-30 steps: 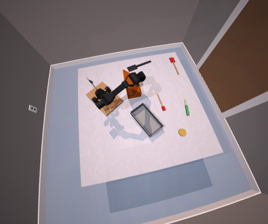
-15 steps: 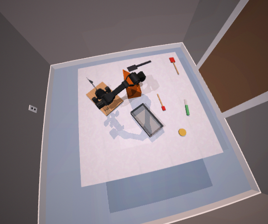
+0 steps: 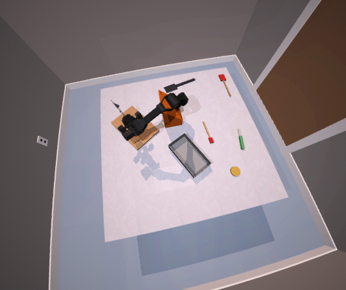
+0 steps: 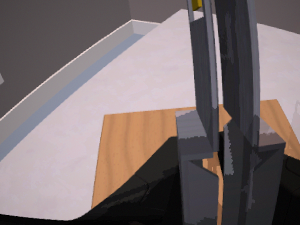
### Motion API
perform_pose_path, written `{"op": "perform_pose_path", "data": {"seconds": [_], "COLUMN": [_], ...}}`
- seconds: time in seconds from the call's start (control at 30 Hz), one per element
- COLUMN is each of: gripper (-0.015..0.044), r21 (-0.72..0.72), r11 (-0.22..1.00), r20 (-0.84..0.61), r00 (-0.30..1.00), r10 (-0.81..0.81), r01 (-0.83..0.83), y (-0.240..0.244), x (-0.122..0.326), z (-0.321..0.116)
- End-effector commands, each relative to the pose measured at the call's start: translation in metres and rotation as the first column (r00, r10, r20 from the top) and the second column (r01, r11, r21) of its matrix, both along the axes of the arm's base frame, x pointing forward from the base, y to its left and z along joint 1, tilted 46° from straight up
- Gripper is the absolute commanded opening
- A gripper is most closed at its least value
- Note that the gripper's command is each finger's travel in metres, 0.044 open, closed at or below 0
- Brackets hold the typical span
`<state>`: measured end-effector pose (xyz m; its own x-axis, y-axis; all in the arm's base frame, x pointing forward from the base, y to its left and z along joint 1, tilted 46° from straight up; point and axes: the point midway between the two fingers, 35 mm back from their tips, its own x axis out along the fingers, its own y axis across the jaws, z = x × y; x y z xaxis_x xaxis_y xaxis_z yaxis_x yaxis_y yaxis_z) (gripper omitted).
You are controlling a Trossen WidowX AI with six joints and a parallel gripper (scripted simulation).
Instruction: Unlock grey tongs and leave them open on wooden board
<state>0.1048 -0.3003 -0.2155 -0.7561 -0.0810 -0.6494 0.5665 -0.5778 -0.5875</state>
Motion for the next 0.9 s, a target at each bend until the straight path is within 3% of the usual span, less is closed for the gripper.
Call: {"op": "perform_pose_path", "data": {"seconds": [0.0,0.47,0.87], "gripper": [-0.015,-0.015,-0.015], "r21": [0.067,0.351,0.555], "r11": [0.996,0.903,0.76], "r20": [0.037,0.182,0.287], "r00": [0.997,0.928,0.78], "r10": [-0.061,-0.324,-0.556], "r01": [0.058,0.247,0.338], "y": [-0.005,-0.012,-0.021], "x": [-0.005,-0.017,-0.023], "z": [-0.003,-0.01,-0.002]}}
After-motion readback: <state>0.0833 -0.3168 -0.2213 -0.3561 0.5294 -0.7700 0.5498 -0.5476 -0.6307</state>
